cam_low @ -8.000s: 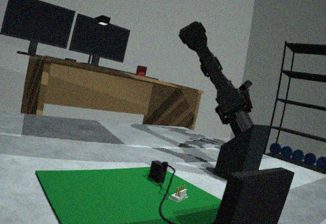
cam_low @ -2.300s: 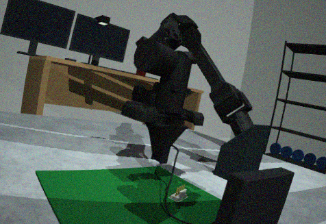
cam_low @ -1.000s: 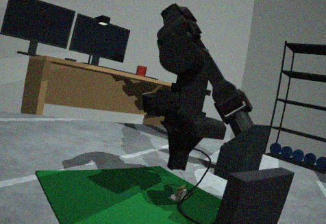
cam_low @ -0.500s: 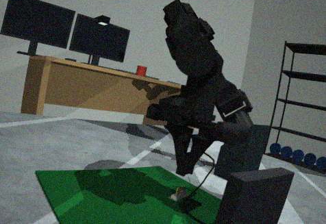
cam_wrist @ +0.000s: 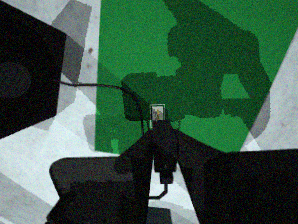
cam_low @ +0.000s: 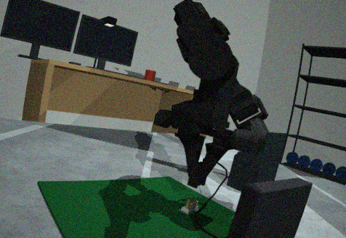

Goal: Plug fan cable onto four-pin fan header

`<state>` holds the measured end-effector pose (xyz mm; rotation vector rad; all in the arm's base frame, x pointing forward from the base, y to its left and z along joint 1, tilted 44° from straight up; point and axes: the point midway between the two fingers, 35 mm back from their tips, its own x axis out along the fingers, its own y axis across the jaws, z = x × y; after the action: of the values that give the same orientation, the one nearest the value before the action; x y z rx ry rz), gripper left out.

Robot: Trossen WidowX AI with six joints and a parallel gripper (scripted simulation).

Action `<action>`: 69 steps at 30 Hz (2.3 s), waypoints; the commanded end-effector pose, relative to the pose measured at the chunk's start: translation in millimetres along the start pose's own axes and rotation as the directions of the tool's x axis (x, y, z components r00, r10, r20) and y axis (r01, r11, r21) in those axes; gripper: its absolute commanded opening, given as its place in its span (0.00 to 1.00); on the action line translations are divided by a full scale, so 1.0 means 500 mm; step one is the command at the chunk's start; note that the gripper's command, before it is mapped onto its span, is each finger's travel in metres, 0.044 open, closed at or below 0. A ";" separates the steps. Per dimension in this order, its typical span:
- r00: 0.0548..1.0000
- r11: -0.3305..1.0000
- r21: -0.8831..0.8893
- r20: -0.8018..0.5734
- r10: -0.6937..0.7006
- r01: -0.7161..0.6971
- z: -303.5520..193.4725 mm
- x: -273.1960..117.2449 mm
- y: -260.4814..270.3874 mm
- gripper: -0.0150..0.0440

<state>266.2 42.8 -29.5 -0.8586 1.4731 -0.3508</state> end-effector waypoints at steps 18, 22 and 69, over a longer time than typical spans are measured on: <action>1.000 1.000 -0.003 0.000 0.005 -0.005 0.004 0.042 0.002 0.25; 1.000 1.000 -0.003 0.000 0.005 -0.005 0.004 0.042 0.002 0.25; 1.000 1.000 0.000 -0.001 0.004 -0.004 0.005 0.055 -0.002 0.25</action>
<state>271.5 25.3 -48.4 -0.8489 1.4784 -0.3465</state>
